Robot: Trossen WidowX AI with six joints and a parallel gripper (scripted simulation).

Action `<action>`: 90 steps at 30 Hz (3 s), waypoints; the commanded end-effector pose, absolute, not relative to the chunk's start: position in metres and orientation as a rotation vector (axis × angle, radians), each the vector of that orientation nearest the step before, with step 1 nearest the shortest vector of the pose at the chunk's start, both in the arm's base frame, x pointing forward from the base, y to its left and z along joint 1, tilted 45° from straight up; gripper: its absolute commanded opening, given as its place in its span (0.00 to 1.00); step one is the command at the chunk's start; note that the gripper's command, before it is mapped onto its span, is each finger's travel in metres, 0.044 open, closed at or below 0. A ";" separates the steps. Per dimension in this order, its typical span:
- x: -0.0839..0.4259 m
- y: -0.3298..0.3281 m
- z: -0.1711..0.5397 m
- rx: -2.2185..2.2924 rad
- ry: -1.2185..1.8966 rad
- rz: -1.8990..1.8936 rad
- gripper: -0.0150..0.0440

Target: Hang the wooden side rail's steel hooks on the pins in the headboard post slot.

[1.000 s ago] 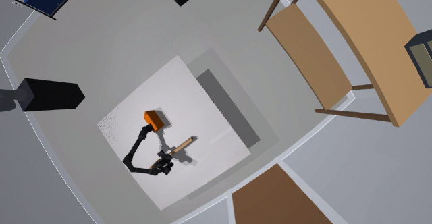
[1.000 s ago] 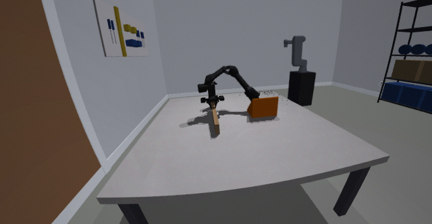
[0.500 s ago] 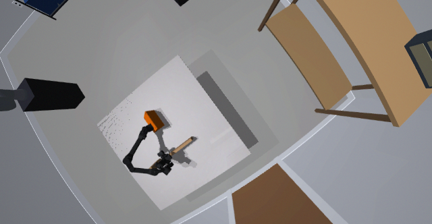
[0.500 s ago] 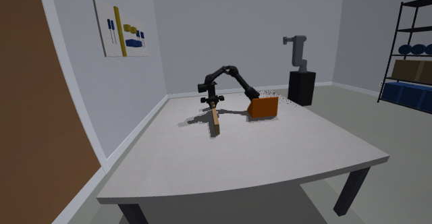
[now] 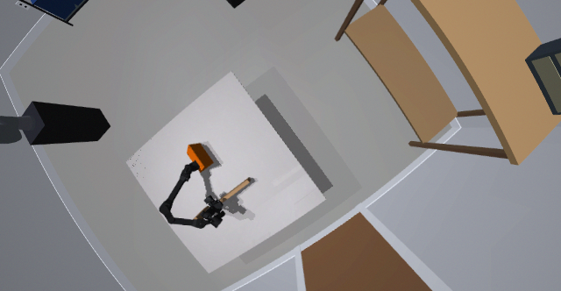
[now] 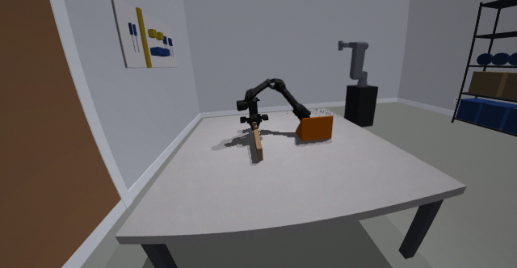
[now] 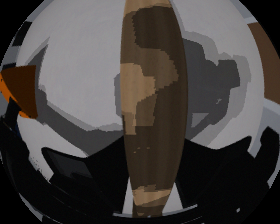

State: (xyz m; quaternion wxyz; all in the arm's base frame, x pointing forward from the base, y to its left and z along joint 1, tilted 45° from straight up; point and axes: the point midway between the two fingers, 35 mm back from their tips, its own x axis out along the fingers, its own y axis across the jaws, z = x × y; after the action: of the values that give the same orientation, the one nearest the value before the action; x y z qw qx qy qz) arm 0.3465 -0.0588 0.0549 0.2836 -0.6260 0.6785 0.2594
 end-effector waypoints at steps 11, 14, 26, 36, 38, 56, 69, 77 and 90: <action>0.350 -0.056 0.060 -1.686 1.796 0.694 0.25; 0.350 -0.056 0.060 -1.686 1.796 0.694 0.25; 0.349 -0.057 0.061 -1.686 1.796 0.694 0.25; 0.348 -0.058 0.061 -1.686 1.796 0.694 0.25; 0.348 -0.058 0.061 -1.686 1.796 0.694 0.25; 0.349 -0.060 0.063 -1.686 1.796 0.694 0.25; 0.349 -0.060 0.064 -1.687 1.796 0.694 0.25; 0.350 -0.061 0.065 -1.687 1.796 0.694 0.25; 0.349 -0.062 0.066 -1.687 1.797 0.694 0.25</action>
State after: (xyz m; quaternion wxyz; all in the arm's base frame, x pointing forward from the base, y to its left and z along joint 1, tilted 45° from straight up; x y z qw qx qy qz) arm 0.3462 -0.0654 0.0617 0.2840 -0.6255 0.6784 0.2605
